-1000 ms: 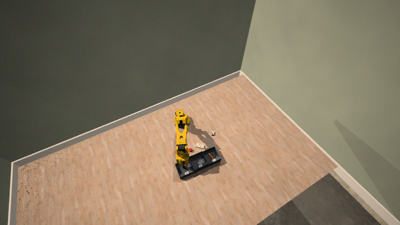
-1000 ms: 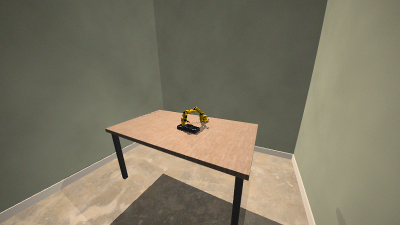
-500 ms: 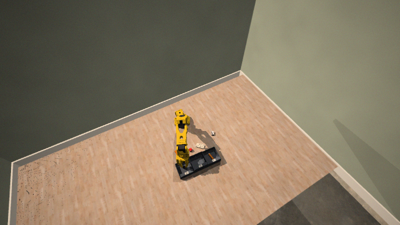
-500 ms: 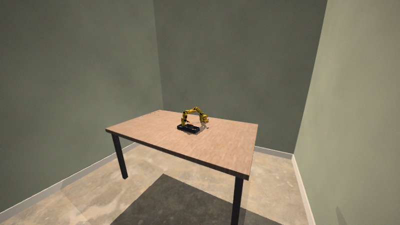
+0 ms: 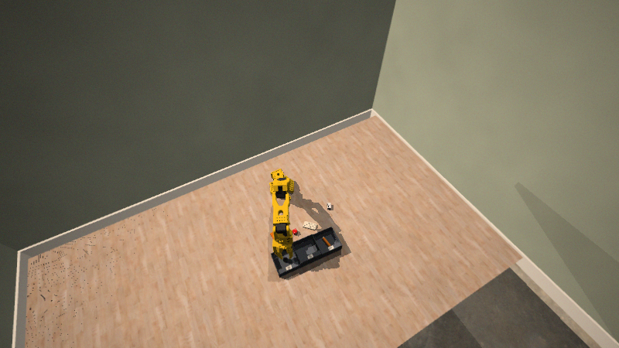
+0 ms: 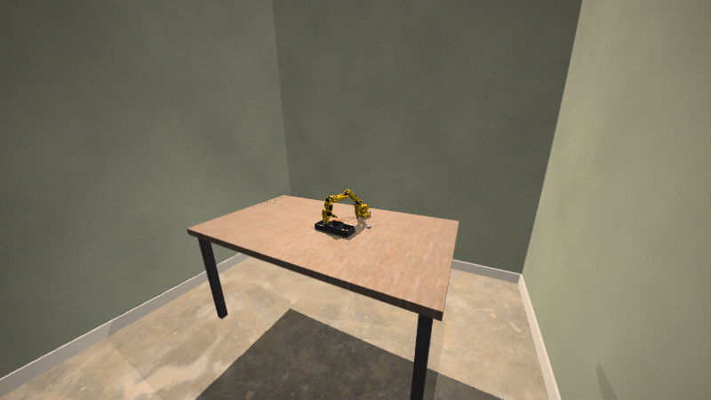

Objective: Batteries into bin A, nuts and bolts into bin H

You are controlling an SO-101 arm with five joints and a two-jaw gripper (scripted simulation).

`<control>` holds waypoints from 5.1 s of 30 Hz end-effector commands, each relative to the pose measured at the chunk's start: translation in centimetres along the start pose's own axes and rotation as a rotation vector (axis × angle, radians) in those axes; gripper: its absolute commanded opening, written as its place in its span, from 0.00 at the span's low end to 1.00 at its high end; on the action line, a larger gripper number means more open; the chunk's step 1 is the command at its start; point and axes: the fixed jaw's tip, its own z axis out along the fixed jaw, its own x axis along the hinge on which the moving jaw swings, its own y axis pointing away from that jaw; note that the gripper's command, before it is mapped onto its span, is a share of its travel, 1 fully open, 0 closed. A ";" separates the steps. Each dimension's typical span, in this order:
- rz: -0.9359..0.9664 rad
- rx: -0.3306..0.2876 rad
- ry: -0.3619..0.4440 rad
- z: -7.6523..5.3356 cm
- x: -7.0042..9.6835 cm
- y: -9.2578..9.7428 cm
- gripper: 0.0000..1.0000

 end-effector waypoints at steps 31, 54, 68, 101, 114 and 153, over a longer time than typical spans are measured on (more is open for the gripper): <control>0.000 -0.002 0.083 -6.2 1.3 0.3 0.17; 0.000 -0.002 0.083 -6.8 1.2 0.3 0.17; 0.010 -0.001 0.083 -6.9 1.1 0.2 0.17; 0.403 0.032 0.071 -8.6 -0.3 -1.5 0.17; 0.726 0.054 0.054 -9.9 -1.7 -2.8 0.17; 1.984 0.088 -0.056 -13.4 -8.6 -6.7 0.17</control>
